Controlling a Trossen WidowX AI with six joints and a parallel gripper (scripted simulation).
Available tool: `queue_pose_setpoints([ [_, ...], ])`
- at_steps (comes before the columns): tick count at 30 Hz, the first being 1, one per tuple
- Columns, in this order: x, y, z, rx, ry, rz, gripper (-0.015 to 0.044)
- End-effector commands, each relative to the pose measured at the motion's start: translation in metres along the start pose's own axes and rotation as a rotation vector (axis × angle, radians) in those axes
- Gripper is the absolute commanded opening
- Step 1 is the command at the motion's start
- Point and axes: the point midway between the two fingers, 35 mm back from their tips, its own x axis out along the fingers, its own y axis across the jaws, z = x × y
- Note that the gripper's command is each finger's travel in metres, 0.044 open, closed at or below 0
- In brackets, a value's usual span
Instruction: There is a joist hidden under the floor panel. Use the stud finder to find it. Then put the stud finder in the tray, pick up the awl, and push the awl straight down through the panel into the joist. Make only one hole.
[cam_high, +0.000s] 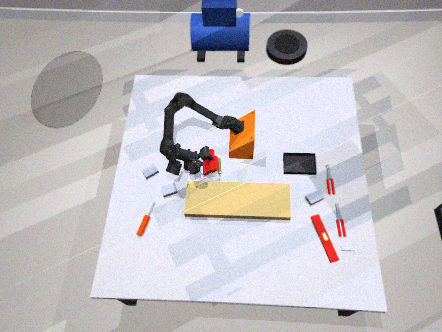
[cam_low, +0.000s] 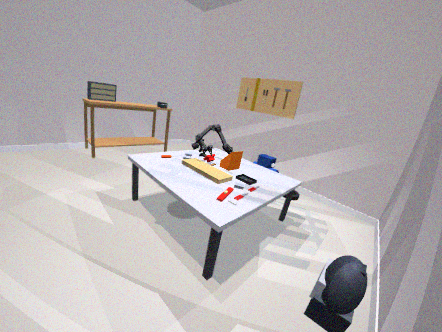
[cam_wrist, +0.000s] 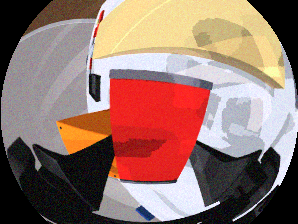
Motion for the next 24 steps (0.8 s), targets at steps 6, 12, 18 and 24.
queue_pose_setpoints([
  [6,0.005,-0.006,0.001,-0.006,-0.004,0.017,0.0000],
  [12,0.013,-0.017,0.002,-0.001,-0.003,0.013,0.0000],
  [18,0.016,-0.022,0.002,0.014,-0.003,0.008,0.0026],
  [24,0.016,-0.022,0.002,0.014,-0.003,0.008,0.0184],
])
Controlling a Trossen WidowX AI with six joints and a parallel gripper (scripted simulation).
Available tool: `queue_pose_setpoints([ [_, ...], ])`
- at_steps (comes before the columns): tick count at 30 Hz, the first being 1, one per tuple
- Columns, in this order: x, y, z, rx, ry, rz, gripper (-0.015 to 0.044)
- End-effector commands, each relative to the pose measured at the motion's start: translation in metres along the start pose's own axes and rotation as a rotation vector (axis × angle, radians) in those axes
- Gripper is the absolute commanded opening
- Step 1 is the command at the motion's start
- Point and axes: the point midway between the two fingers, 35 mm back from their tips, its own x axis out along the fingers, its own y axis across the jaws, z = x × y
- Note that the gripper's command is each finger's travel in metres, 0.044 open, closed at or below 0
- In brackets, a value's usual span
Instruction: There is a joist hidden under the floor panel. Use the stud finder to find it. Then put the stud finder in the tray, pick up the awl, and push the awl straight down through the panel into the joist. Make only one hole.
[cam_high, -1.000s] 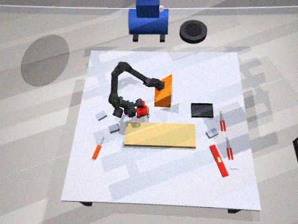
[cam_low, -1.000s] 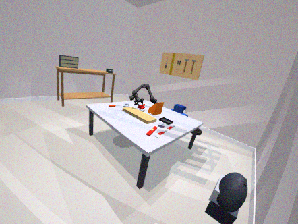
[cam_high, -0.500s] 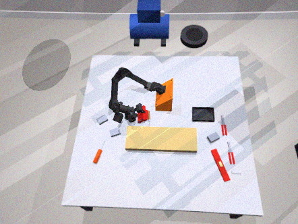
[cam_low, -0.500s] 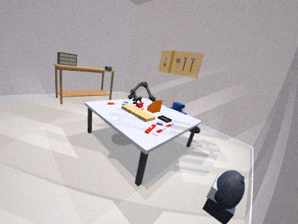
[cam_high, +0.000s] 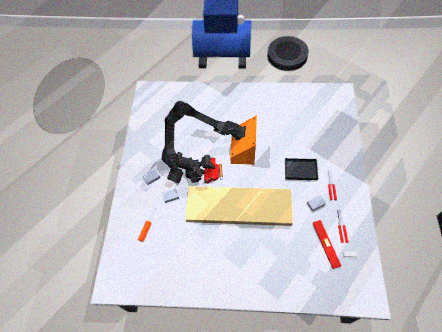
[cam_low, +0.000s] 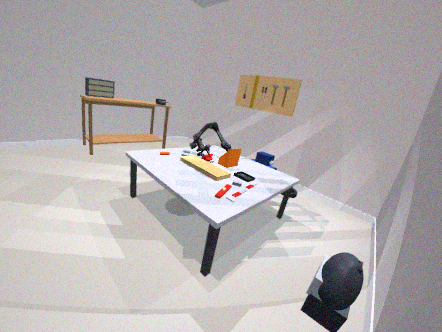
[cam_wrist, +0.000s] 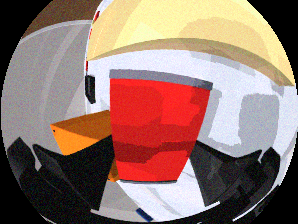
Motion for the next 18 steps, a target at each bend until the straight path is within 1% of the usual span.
queue_pose_setpoints([
  [1,-0.0002,0.0007,0.0002,-0.001,-0.001,0.002,0.0210],
  [10,-0.0004,0.0007,0.0002,-0.001,-0.001,0.002,0.0440],
  [18,-0.0085,0.0003,0.0005,-0.001,-0.001,0.001,0.0440],
])
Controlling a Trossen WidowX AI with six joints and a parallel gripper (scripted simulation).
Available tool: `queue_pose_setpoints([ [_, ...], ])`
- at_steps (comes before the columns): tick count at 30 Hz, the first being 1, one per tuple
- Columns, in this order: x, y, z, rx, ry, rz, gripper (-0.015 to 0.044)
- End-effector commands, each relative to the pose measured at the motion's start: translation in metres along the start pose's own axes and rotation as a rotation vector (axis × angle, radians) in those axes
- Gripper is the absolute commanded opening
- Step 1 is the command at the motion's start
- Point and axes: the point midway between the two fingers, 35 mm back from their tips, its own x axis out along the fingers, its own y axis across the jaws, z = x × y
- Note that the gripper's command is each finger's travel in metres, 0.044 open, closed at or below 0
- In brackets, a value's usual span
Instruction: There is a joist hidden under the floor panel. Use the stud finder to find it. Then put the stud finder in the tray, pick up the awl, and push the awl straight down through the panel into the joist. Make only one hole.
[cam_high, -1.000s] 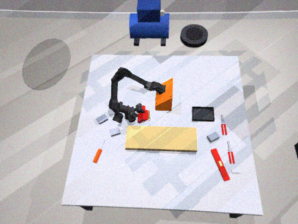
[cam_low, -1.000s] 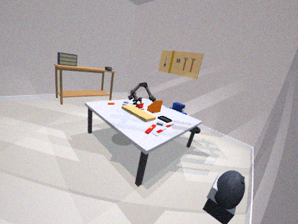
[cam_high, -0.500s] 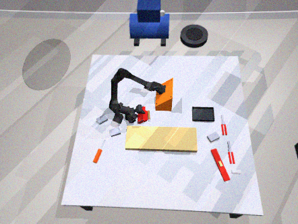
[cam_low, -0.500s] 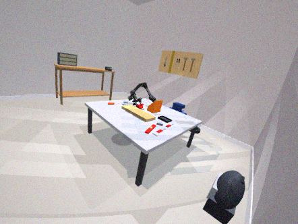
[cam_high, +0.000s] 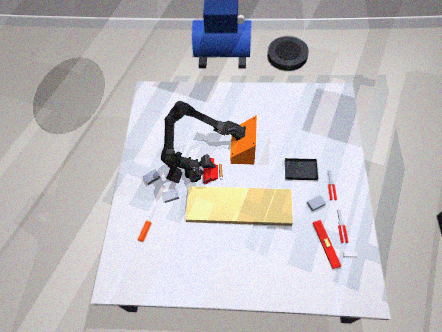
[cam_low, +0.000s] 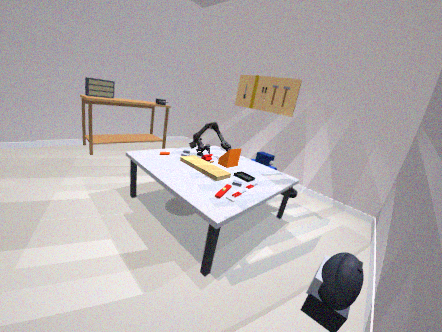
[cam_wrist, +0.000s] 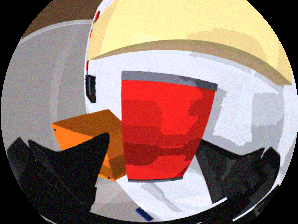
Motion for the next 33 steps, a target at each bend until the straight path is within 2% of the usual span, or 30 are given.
queue_pose_setpoints([
  [1,-0.006,0.000,0.001,0.001,-0.004,0.001,0.0440],
  [15,-0.026,0.001,0.001,0.002,-0.008,-0.005,0.0440],
  [24,-0.119,0.044,-0.014,-0.001,-0.159,-0.102,0.0440],
  [25,-0.093,0.030,-0.006,-0.005,-0.110,-0.078,0.0440],
  [33,-0.093,0.030,-0.006,-0.005,-0.110,-0.078,0.0440],
])
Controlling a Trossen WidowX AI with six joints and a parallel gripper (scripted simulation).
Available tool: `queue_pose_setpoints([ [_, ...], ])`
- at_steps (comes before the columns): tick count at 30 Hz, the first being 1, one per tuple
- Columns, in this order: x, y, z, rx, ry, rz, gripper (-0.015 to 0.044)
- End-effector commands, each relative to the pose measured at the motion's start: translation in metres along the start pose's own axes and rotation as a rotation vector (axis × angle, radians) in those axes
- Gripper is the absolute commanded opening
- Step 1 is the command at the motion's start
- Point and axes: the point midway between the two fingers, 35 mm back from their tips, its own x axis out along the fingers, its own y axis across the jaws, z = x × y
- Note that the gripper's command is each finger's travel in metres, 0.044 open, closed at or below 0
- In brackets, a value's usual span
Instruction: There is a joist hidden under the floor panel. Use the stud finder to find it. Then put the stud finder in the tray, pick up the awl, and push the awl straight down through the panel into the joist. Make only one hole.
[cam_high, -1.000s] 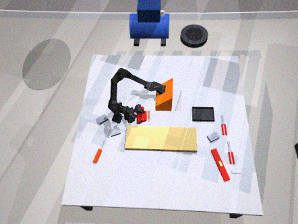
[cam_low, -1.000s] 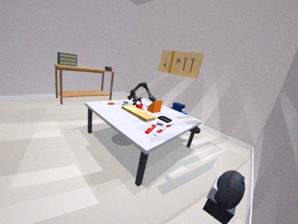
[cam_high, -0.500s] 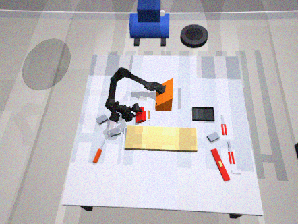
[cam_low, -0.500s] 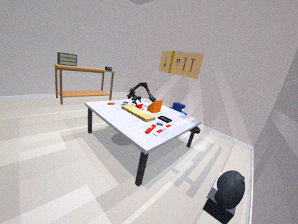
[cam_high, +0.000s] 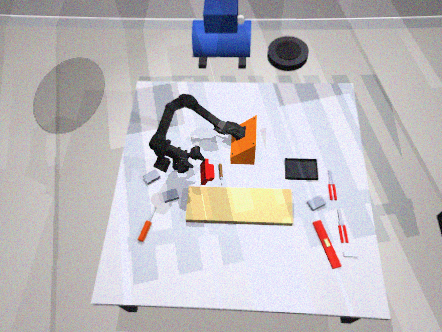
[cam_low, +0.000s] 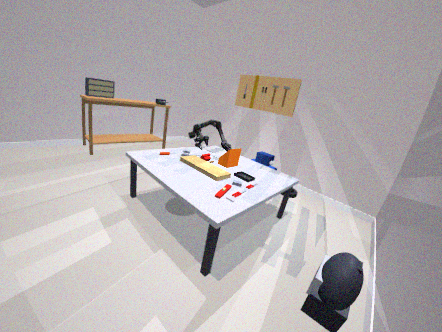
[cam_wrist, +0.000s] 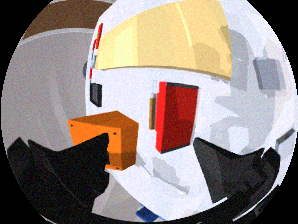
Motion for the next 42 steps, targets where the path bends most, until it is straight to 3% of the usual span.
queue_pose_setpoints([
  [1,-0.001,-0.001,0.000,-0.005,-0.005,-0.007,0.0440],
  [13,0.000,0.000,0.000,0.006,-0.001,-0.012,0.0440],
  [22,0.049,0.011,0.000,0.569,0.033,-0.340,0.0440],
  [30,0.081,0.023,-0.003,1.075,-0.269,-0.634,0.0440],
  [36,0.095,0.031,-0.007,1.369,-0.626,-0.701,0.0440],
  [42,0.095,0.032,-0.007,1.383,-0.647,-0.700,0.0440],
])
